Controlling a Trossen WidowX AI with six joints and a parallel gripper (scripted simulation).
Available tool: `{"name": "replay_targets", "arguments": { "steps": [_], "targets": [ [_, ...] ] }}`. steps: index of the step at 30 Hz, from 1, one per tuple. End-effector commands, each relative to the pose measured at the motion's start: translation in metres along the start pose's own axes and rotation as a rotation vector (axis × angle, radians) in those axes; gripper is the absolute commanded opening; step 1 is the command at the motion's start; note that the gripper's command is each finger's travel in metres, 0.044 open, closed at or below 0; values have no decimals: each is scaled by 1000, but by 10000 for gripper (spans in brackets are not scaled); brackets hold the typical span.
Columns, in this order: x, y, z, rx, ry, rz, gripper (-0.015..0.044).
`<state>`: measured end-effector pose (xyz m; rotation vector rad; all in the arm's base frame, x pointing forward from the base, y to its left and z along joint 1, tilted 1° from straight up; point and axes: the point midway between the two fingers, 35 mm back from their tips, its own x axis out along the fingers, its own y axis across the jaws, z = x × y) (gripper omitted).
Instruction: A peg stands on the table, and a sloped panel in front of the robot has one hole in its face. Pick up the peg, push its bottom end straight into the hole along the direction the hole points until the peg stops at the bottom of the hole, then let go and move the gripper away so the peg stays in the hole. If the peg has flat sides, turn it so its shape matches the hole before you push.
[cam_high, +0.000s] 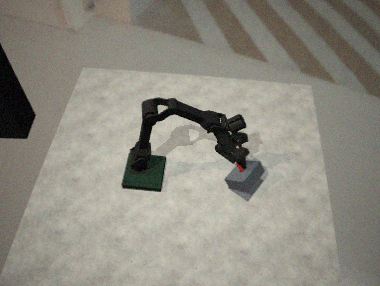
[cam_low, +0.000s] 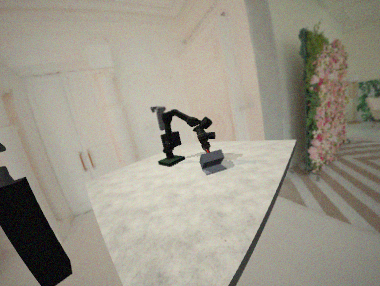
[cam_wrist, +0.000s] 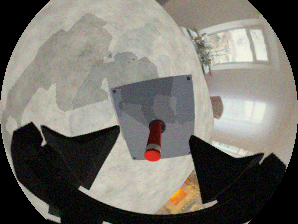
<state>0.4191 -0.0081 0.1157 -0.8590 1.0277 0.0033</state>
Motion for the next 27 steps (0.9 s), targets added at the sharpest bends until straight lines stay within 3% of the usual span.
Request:
{"name": "replay_targets", "arguments": {
  "steps": [1, 27],
  "targets": [
    [-13, -3, 3, 8, -7, -8, 440],
    [-76, 3, 5, -3, -1, 3, 440]
  ]
}}
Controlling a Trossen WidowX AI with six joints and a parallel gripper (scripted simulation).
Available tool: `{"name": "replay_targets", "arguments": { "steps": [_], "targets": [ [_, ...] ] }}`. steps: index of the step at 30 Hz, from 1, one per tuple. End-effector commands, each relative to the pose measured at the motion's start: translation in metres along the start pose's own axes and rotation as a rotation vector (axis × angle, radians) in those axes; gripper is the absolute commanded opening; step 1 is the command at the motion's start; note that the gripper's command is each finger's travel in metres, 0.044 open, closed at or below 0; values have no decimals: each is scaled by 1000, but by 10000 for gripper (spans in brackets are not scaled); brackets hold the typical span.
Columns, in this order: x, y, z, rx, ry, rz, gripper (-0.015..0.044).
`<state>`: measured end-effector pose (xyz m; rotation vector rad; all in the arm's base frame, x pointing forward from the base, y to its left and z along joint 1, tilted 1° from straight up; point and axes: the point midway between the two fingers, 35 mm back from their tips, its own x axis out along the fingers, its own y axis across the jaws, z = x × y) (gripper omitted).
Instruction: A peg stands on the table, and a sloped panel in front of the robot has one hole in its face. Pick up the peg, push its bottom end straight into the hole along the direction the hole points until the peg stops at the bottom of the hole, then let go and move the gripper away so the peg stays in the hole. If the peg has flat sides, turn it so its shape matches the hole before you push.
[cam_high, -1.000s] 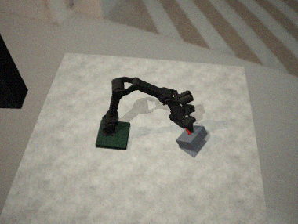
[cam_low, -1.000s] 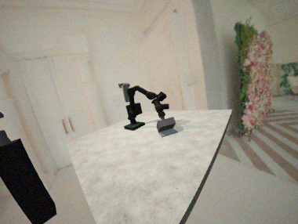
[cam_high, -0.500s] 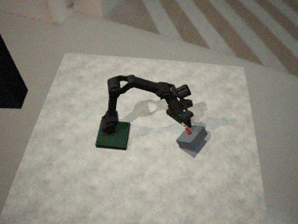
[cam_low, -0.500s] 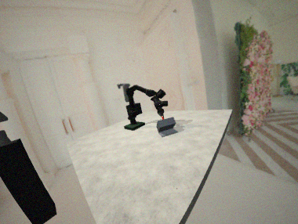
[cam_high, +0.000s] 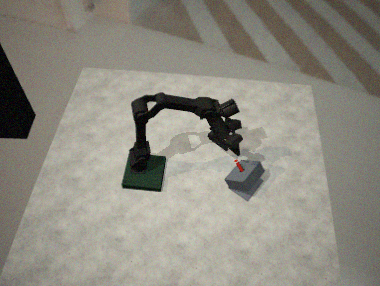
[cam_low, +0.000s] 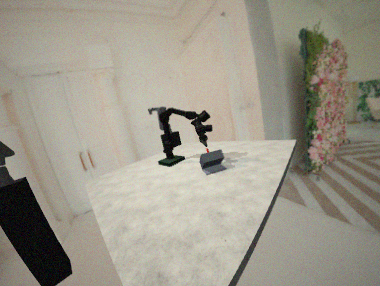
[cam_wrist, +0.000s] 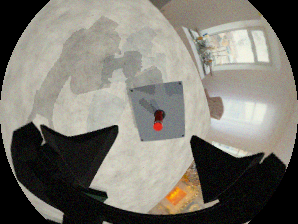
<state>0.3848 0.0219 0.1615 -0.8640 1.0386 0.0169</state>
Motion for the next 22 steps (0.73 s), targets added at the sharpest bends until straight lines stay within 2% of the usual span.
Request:
{"name": "replay_targets", "arguments": {
  "steps": [1, 22],
  "targets": [
    [-14, -1, 1, 8, -6, -8, 440],
    [-31, 2, 0, 7, -6, -7, 440]
  ]
}}
